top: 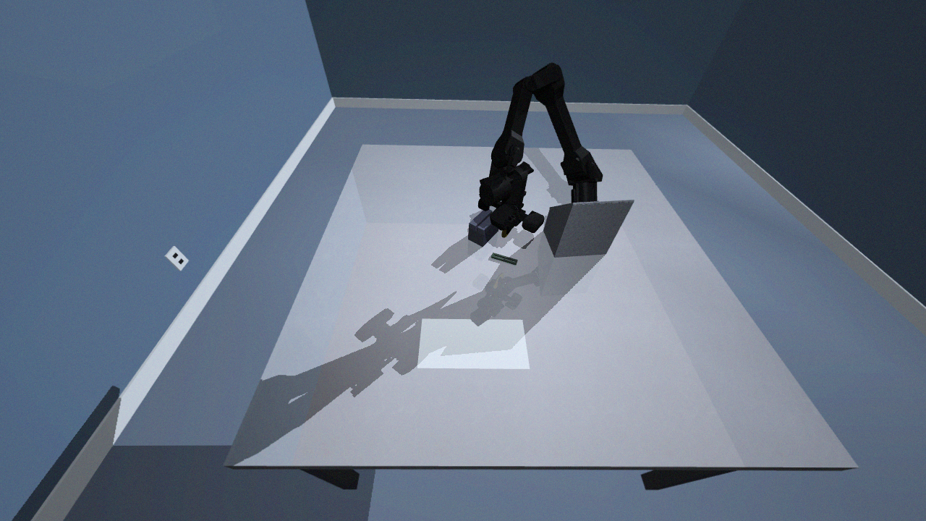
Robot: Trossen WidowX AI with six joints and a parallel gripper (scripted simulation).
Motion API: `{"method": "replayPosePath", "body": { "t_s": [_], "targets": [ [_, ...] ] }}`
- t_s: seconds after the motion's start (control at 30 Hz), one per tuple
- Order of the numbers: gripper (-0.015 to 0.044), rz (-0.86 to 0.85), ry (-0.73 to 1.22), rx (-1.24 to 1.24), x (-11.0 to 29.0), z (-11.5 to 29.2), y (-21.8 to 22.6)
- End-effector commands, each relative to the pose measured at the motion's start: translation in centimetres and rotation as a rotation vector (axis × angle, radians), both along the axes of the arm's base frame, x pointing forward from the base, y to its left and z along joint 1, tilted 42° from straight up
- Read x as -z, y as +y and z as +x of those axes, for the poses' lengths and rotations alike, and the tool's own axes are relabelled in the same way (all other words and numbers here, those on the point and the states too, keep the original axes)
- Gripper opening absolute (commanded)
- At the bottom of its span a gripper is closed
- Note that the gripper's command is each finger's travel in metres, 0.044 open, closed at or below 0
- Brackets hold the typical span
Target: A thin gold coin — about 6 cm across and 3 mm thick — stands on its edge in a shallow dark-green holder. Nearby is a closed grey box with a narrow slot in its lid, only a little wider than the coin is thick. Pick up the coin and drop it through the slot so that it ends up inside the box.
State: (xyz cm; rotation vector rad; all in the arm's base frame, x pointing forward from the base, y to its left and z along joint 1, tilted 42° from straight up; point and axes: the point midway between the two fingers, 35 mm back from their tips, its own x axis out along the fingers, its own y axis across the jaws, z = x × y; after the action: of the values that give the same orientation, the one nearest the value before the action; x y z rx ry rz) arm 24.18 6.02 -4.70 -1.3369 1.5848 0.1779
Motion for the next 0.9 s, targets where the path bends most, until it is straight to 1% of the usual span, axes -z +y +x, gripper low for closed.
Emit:
{"method": "replayPosePath", "body": {
  "t_s": [0.0, 0.87],
  "targets": [
    [0.0, 0.003, -0.008, 0.007, -0.6, 0.6, -0.4],
    [0.0, 0.006, -0.005, -0.001, -4.4, 4.1, -3.8]
  ]
}}
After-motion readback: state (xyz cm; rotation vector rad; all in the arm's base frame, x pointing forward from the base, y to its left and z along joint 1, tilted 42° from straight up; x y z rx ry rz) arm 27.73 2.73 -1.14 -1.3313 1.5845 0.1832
